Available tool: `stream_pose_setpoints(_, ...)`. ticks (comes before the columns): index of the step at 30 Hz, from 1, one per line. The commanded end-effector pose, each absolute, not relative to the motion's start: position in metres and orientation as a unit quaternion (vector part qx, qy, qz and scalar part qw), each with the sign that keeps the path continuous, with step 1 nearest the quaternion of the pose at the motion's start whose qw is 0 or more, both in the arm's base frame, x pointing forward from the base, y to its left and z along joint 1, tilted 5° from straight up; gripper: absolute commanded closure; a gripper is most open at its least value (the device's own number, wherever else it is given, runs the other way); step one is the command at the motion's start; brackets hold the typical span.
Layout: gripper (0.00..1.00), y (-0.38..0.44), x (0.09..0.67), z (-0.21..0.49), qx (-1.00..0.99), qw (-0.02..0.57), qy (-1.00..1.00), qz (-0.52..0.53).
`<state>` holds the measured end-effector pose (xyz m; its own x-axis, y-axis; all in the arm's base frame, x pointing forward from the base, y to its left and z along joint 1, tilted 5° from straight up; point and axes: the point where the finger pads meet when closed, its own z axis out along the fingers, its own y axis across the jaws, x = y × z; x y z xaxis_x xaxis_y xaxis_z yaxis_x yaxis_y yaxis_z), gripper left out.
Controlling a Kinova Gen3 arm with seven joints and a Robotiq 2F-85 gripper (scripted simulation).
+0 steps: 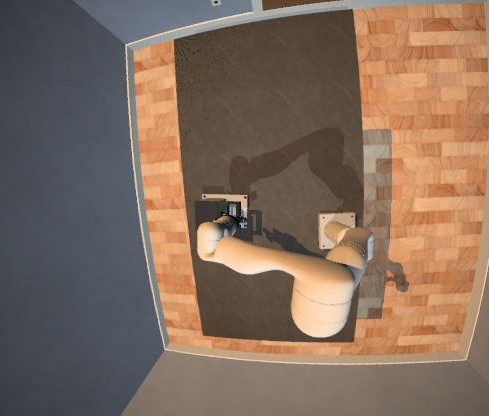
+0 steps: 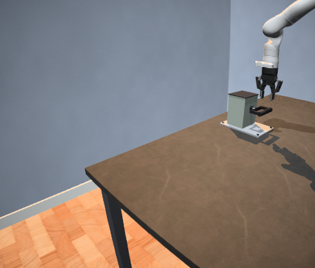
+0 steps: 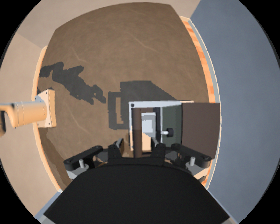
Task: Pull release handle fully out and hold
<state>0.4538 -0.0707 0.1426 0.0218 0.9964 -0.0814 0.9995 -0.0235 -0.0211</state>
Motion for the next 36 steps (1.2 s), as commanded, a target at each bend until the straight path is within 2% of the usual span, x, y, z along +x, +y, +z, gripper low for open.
stream_pose_setpoints(1,0.50,-0.071,0.453,0.139,0.715,0.020,0.698,-0.037)
stream_pose_setpoints(36,0.50,-0.074,0.452,0.104,0.715,0.020,0.698,-0.037)
